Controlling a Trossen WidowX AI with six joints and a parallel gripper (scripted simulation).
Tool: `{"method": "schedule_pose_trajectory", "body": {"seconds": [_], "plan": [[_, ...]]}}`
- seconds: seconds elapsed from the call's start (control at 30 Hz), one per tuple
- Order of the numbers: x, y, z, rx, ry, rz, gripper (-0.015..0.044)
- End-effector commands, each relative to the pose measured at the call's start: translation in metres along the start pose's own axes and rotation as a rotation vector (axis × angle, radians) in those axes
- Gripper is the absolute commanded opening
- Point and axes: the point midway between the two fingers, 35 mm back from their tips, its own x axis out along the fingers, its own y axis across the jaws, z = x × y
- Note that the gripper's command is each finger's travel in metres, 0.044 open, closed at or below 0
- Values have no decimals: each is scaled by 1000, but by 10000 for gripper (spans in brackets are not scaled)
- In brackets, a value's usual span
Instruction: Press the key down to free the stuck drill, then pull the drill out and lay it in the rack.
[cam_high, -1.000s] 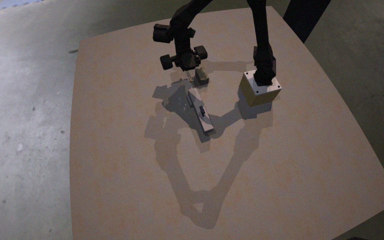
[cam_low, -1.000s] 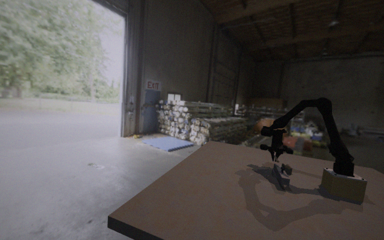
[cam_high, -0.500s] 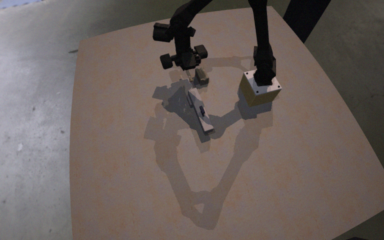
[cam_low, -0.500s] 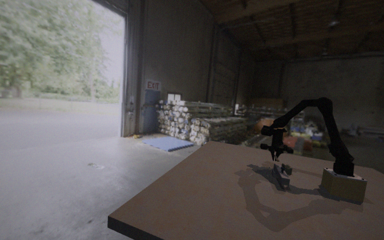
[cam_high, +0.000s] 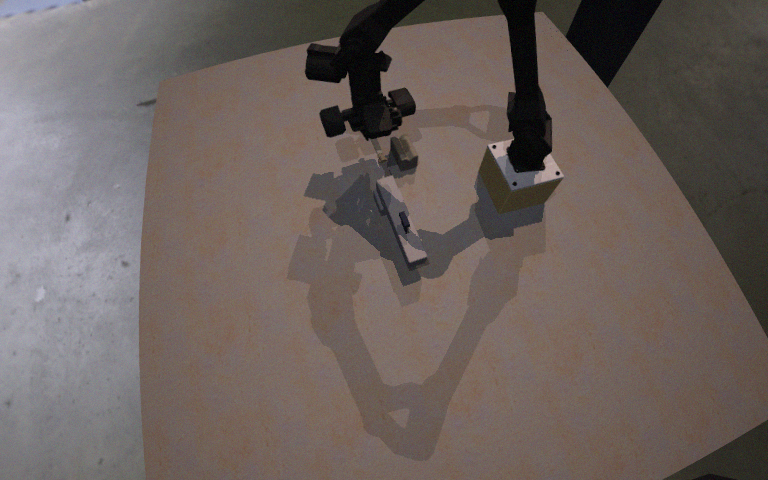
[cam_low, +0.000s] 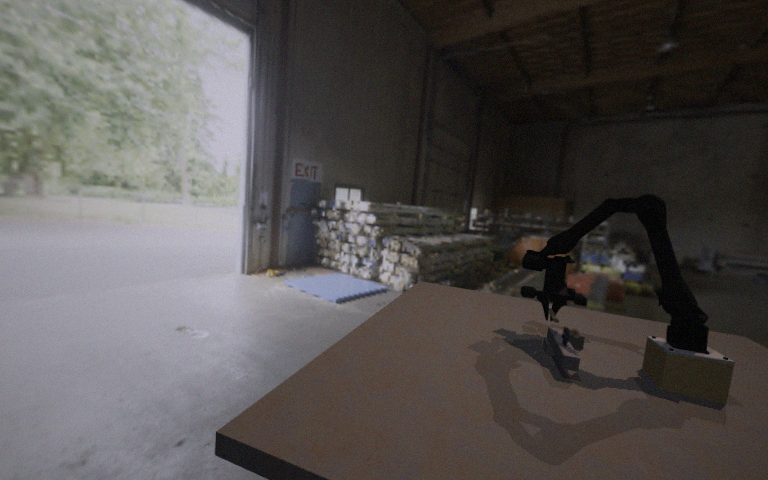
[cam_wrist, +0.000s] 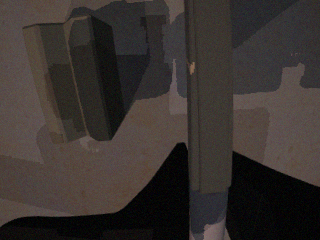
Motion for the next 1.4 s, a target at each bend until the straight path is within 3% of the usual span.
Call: {"method": "schedule_pose_trajectory", "body": {"seconds": [0.0,1.37], "plan": [[-3,-1,0,-3,-1,-7,0],[-13,-5,1,-3,-1,-8,0]]}}
